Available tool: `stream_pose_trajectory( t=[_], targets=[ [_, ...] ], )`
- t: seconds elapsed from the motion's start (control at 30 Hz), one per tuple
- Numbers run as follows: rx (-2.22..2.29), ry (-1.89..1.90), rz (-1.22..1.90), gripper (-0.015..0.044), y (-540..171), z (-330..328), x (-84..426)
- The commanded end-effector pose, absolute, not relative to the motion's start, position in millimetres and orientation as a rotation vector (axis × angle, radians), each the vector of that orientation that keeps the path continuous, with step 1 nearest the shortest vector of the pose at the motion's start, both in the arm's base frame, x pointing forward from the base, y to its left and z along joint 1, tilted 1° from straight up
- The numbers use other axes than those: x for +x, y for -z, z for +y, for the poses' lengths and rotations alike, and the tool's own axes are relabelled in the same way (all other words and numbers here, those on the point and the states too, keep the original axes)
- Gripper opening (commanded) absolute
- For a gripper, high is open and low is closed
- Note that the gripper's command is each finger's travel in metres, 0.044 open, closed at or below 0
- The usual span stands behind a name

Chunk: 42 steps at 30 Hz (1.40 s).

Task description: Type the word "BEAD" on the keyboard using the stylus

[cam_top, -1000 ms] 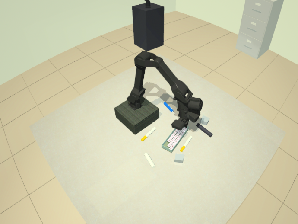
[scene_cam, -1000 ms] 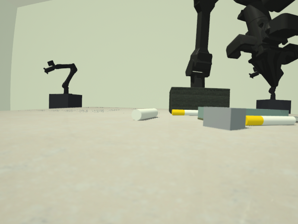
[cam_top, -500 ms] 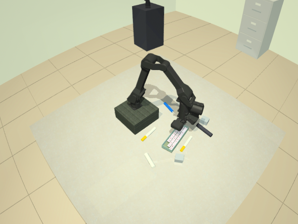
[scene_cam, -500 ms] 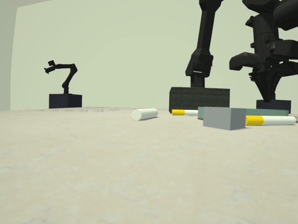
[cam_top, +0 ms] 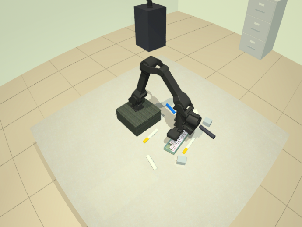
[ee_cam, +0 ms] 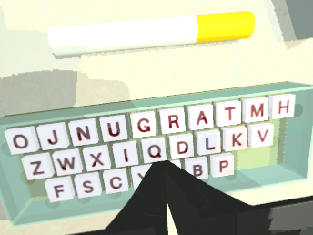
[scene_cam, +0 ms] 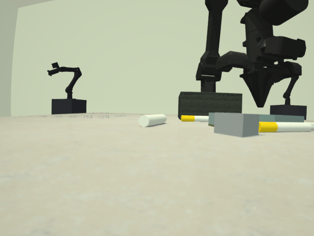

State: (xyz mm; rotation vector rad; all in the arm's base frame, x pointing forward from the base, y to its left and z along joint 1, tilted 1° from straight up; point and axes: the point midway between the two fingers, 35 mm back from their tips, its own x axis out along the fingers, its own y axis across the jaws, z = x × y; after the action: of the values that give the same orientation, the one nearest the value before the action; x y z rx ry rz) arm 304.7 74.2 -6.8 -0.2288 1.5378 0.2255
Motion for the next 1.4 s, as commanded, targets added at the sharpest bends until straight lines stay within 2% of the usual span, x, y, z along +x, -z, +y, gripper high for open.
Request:
stream_pose_trajectory(
  t=[0.0, 0.13, 0.37, 0.77, 0.97, 1.37],
  targets=[
    [-0.237, -0.231, 1.539, 0.0, 7.1, 70.8, 304.6],
    [-0.237, -0.231, 1.539, 0.0, 7.0, 68.9, 305.4],
    [-0.243, -0.226, 1.538, 0.0, 6.3, 7.1, 324.1],
    [-0.242, -0.226, 1.538, 0.0, 6.3, 7.9, 322.6],
    [-0.241, -0.228, 1.542, 0.0, 7.7, 24.1, 286.4],
    [-0.241, -0.228, 1.542, 0.0, 7.7, 24.1, 286.4]
  ],
)
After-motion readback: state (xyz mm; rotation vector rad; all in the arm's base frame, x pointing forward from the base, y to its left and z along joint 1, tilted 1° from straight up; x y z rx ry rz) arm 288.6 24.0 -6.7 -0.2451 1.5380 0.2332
